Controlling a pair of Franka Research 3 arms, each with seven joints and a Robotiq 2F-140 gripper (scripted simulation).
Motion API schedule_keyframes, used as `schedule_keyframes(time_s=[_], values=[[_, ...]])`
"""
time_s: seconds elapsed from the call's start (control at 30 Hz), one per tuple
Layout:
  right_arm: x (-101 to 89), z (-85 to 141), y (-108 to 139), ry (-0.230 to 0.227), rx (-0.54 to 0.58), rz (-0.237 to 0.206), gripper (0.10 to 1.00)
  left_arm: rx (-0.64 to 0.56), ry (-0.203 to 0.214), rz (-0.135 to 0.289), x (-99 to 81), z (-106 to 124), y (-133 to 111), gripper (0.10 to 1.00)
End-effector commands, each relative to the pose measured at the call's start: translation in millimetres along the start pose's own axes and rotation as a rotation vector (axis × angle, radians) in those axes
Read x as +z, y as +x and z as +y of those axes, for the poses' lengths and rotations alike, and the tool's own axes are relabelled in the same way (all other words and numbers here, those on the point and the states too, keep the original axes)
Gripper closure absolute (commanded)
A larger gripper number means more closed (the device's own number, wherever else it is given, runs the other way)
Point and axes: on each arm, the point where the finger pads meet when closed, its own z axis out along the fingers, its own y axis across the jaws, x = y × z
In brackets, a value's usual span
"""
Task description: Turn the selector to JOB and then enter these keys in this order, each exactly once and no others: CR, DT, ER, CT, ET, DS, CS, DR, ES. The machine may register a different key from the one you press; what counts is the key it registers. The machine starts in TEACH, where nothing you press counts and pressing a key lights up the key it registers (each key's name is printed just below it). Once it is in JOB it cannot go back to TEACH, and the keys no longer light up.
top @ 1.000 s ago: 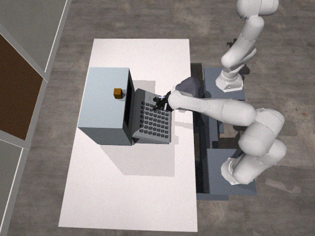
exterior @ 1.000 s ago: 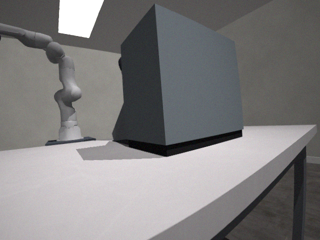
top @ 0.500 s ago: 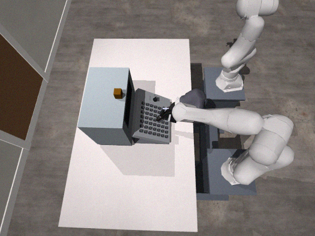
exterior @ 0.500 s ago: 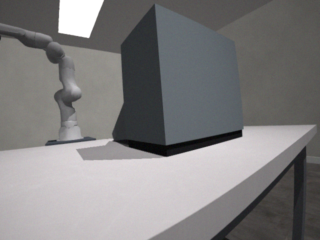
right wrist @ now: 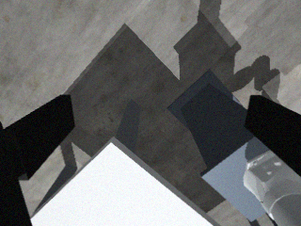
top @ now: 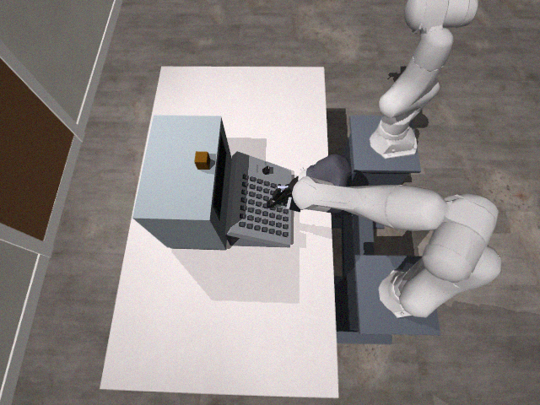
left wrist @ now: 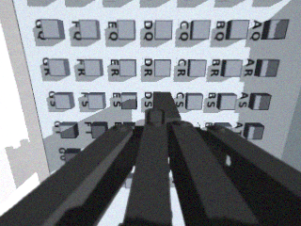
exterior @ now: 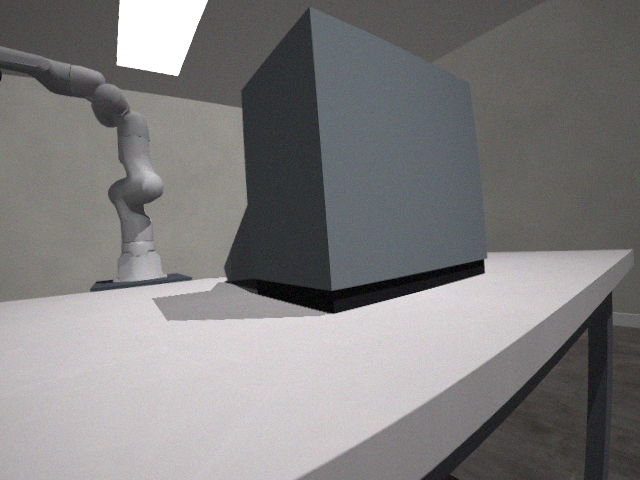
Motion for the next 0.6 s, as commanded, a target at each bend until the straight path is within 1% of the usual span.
schedule_keyframes(time_s=[0.0,0.17,0.57], values=[[-0.3,1.5,-0.3,-0.002,-0.004,-0.001,0.098,-0.014,-0.004,-0.006,5.1,1.4,-1.5,0.999],[-0.3,1.5,-0.3,-0.002,-0.004,-0.001,0.098,-0.014,-0.004,-0.006,9.3,1.4,-1.5,0.999],[-0.3,1.5,-0.3,-0.002,-0.004,-0.001,0.098,-0.014,-0.004,-0.006,9.7,1.4,-1.5,0.999]])
